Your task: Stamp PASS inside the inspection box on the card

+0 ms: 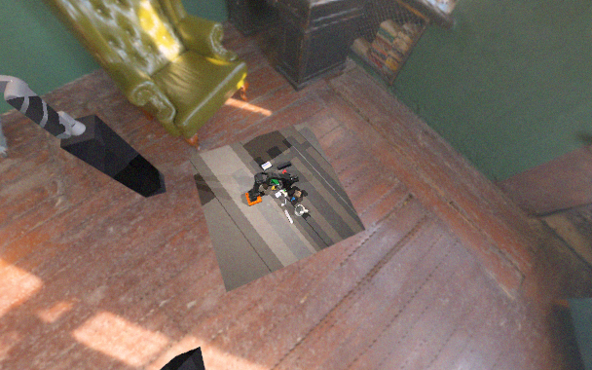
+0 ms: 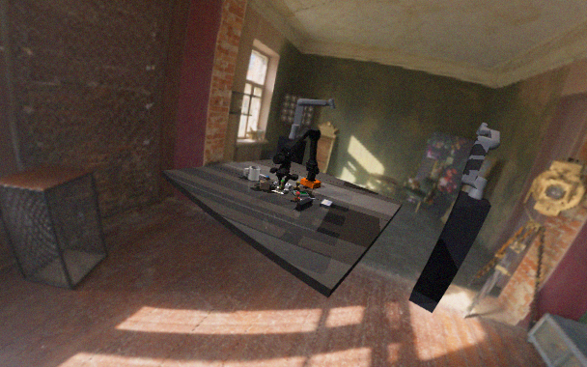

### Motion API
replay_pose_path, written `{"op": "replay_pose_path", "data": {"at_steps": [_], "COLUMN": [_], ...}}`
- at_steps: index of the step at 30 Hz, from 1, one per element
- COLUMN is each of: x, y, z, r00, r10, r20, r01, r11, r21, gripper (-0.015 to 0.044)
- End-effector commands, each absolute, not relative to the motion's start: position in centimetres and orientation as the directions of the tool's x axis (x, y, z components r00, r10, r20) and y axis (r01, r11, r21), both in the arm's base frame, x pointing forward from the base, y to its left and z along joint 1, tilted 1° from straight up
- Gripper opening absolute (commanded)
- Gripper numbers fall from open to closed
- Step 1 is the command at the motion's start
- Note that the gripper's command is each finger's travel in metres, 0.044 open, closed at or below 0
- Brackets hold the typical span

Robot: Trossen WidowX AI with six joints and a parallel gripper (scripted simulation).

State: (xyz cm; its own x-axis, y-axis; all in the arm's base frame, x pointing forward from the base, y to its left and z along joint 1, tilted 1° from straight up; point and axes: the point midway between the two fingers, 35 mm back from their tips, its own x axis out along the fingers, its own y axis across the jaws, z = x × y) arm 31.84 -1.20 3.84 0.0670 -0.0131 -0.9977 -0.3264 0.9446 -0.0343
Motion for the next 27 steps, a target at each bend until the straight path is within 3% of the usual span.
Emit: {"op": "replay_pose_path", "data": {"at_steps": [1,27], "x": [31.8,31.8], "y": [-1.1,-1.2], "z": [4.1,7.9], "r00": [0.066,0.066], "r10": [-0.007,-0.008], "r20": [-0.998,-0.998], "r01": [-0.330,-0.330], "r11": [0.943,0.943], "r21": [-0.029,-0.029], "gripper": [0.0000,0.0000]}}
